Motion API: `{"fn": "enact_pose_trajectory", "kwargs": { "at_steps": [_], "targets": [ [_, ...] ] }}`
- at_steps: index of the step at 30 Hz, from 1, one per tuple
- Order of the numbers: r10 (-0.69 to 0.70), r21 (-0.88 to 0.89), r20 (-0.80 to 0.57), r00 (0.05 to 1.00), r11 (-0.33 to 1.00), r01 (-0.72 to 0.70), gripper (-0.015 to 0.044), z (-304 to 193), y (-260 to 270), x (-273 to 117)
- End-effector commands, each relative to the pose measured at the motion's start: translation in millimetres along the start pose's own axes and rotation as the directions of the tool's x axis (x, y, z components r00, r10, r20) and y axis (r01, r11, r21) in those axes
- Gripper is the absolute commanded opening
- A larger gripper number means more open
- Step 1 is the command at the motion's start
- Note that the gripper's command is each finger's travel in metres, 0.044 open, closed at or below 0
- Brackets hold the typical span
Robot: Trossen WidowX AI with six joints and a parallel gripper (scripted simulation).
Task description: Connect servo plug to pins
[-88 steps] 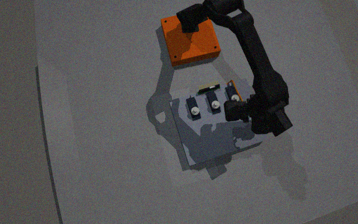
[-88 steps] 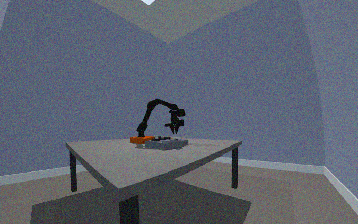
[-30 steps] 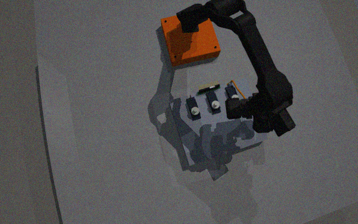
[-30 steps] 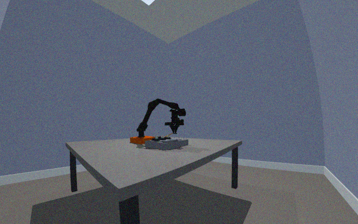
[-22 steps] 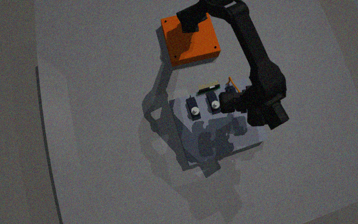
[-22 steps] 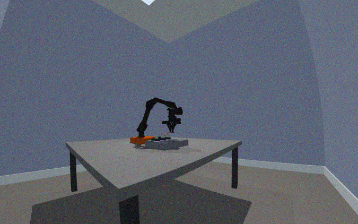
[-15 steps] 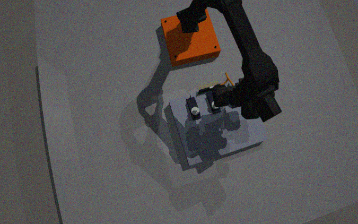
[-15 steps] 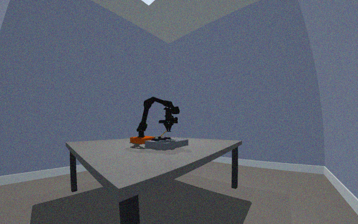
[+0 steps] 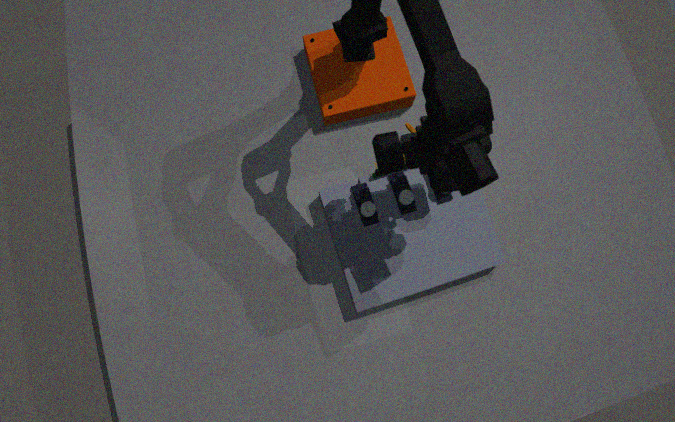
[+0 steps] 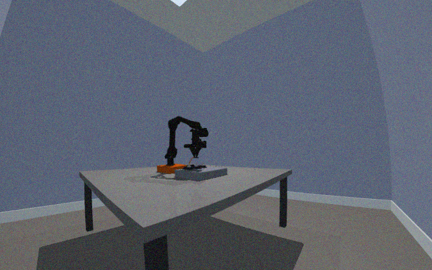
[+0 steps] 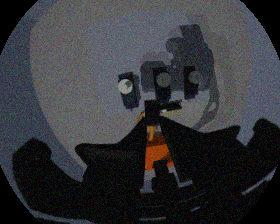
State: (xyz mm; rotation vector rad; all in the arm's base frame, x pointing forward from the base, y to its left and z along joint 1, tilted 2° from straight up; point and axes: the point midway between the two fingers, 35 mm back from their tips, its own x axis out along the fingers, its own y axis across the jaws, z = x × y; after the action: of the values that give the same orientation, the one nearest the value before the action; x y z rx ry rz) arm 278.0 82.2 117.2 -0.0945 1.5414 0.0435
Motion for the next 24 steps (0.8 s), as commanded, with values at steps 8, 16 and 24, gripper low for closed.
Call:
{"fn": "enact_pose_trajectory", "kwargs": {
  "at_steps": [8,16,24],
  "targets": [
    [-0.002,-0.048,0.009,1.000,0.999,0.002,0.0000,-44,-21,4],
    [-0.003,-0.080,0.006,1.000,0.997,0.003,0.0000,-76,-32,14],
    [-0.004,-0.102,0.005,1.000,0.995,0.004,0.0000,-98,-39,23]
  ]
}}
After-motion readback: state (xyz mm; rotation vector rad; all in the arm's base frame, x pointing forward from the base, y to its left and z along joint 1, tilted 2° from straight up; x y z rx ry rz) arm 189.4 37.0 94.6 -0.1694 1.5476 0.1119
